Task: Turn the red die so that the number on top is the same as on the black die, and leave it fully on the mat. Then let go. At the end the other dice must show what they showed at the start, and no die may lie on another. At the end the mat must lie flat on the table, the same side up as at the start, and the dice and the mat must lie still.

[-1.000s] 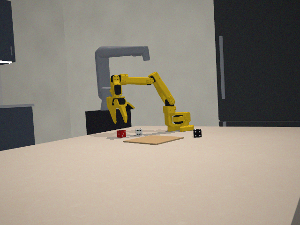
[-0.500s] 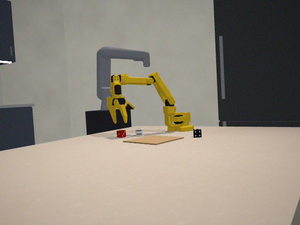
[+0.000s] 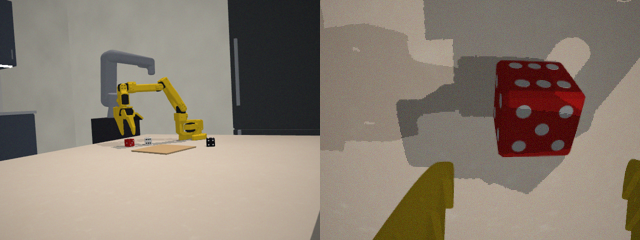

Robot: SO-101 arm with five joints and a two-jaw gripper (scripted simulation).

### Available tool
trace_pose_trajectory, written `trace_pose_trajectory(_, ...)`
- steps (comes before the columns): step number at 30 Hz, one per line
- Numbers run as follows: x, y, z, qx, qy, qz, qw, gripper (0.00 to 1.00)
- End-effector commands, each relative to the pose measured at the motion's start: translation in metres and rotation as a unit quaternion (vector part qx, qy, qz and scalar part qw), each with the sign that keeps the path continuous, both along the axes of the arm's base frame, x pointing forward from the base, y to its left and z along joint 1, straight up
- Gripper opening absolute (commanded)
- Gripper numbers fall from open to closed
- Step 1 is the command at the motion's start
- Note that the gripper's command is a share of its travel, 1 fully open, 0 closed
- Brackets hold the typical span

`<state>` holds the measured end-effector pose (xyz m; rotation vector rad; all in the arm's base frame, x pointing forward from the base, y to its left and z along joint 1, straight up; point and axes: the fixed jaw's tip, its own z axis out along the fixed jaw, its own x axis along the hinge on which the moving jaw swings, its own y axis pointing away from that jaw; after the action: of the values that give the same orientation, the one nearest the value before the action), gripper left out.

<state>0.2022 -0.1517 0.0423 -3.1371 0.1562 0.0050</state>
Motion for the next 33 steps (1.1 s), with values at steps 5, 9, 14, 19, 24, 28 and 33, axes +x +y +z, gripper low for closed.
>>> trace_pose_trajectory(5, 0.005, -0.005, 0.000, -0.021, -0.031, 0.001, 0.999, 0.31)
trace_pose_trajectory(9, 0.005, -0.005, -0.006, -0.021, -0.031, 0.001, 0.999, 0.31)
trace_pose_trajectory(14, 0.005, -0.005, -0.010, -0.021, -0.031, 0.001, 0.999, 0.31)
trace_pose_trajectory(19, 0.005, -0.005, -0.014, -0.021, -0.030, 0.001, 0.999, 0.31)
trace_pose_trajectory(24, 0.005, -0.004, -0.016, -0.021, -0.030, 0.001, 0.999, 0.31)
trace_pose_trajectory(28, 0.005, -0.004, -0.016, -0.021, -0.030, 0.001, 0.999, 0.31)
trace_pose_trajectory(33, 0.005, -0.004, -0.016, -0.021, -0.030, 0.001, 0.999, 0.31)
